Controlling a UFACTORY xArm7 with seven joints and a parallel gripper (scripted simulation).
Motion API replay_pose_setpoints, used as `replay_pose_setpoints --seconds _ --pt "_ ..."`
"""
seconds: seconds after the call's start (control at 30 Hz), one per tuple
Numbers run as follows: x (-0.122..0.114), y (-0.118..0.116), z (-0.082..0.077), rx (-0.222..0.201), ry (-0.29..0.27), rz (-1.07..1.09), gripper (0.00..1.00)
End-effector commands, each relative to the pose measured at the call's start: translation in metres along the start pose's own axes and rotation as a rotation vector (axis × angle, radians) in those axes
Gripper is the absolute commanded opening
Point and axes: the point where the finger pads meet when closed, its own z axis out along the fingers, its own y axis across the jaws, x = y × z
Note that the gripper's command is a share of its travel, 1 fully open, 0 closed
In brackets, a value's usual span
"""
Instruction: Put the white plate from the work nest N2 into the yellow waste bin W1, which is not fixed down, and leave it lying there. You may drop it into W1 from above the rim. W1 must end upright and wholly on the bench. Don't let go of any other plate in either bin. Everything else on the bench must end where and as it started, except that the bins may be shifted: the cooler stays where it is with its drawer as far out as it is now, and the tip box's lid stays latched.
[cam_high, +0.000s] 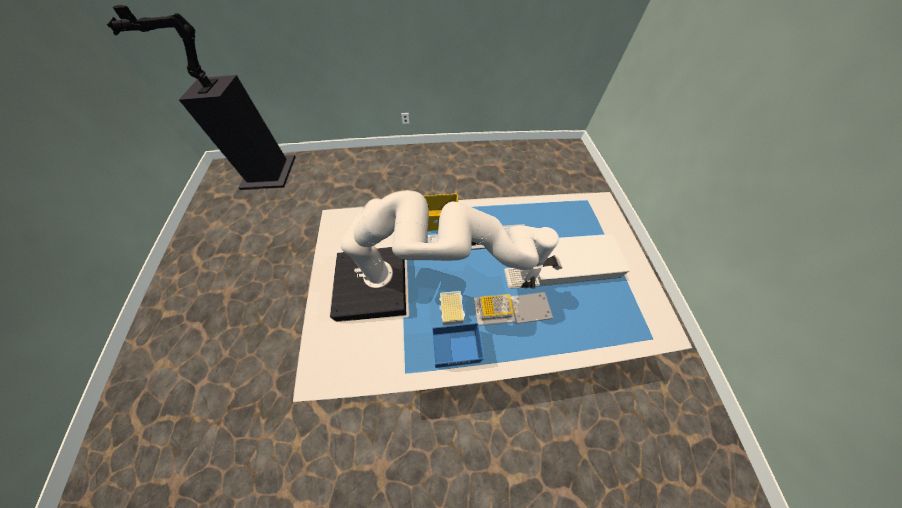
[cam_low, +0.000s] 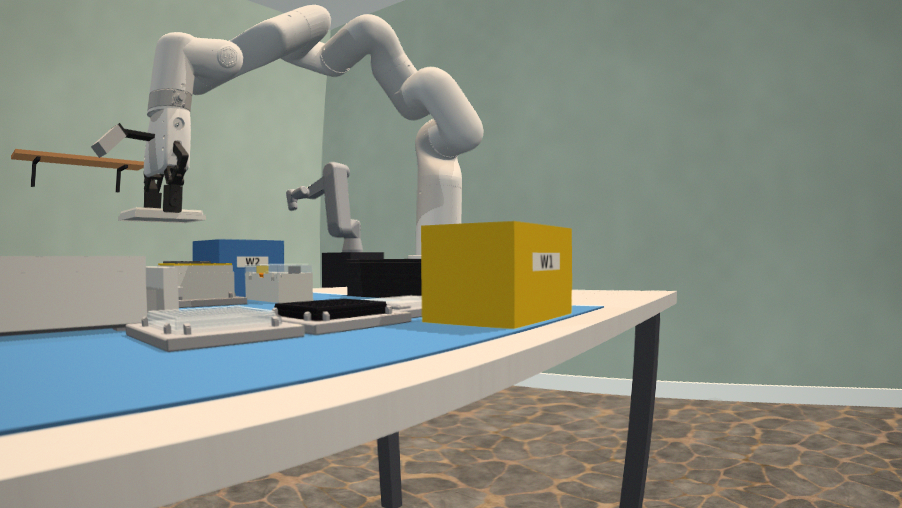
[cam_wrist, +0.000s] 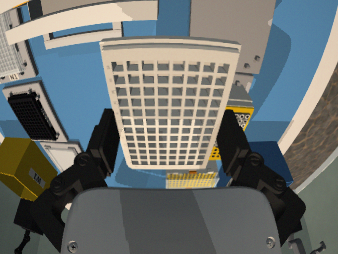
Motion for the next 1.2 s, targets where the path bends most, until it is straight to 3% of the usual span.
replay_pose_setpoints --seconds 0.0,1.17 --pt "-0.004 -0.007 -0.003 -0.001 0.006 0.000 0.00" --pt "-0.050 -0.076 -0.002 -0.001 0.006 0.000 0.00"
